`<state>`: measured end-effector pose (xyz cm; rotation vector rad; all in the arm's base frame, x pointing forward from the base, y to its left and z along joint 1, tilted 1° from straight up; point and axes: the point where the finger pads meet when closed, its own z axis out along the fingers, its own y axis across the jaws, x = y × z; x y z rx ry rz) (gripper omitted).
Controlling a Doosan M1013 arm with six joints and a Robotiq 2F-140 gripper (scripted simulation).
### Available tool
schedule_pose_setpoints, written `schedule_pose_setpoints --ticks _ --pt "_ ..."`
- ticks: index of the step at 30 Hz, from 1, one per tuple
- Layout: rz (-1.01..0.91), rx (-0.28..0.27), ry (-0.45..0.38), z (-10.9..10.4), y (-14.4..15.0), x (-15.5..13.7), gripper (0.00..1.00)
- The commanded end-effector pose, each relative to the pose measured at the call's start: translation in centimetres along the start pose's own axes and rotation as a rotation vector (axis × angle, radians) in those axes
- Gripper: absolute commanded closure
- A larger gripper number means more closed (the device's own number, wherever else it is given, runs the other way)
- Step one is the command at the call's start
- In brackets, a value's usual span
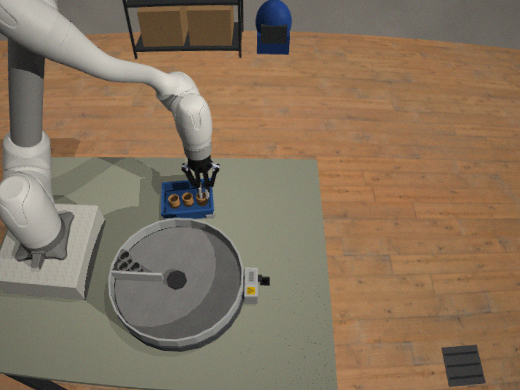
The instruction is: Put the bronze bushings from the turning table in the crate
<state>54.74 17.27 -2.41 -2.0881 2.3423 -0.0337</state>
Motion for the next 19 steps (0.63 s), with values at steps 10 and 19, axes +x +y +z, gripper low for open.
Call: schedule_pose_setpoints --ticks 10,19 --pt "0.000 0.000 0.000 -2.8 0.0 0.0 0.90" --pt "0.000 0.000 0.000 -6.9 0.0 0.0 0.90"
